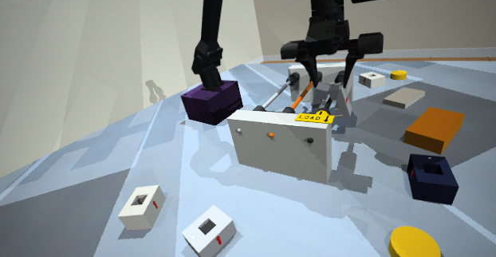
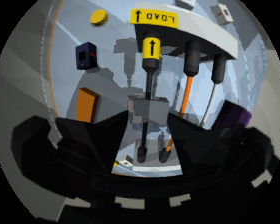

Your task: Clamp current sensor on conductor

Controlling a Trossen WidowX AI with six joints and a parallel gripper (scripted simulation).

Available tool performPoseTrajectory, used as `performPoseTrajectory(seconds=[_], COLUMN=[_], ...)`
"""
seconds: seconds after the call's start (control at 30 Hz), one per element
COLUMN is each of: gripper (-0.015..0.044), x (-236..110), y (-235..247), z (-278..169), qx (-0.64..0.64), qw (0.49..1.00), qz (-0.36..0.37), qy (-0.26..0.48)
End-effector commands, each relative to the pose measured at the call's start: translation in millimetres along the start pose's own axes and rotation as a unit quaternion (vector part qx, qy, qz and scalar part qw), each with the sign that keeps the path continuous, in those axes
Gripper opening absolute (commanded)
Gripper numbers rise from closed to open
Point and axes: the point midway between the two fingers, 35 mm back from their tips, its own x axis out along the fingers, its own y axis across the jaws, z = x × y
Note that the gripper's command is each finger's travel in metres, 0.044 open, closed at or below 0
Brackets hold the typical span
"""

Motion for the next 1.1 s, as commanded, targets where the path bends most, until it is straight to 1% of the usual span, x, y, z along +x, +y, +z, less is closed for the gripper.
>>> performPoseTrajectory(seconds=[0.0,0.8,1.07], gripper=[0.0,0.0,0.021], x=[-0.7,-0.7,-0.7], y=[0.0,0.0,0.0], z=[0.0,0.0,0.0], qx=[0.0,0.0,0.0], qw=[1.0,1.0,1.0], qz=[0.0,0.0,0.0], qy=[0.0,0.0,0.0])
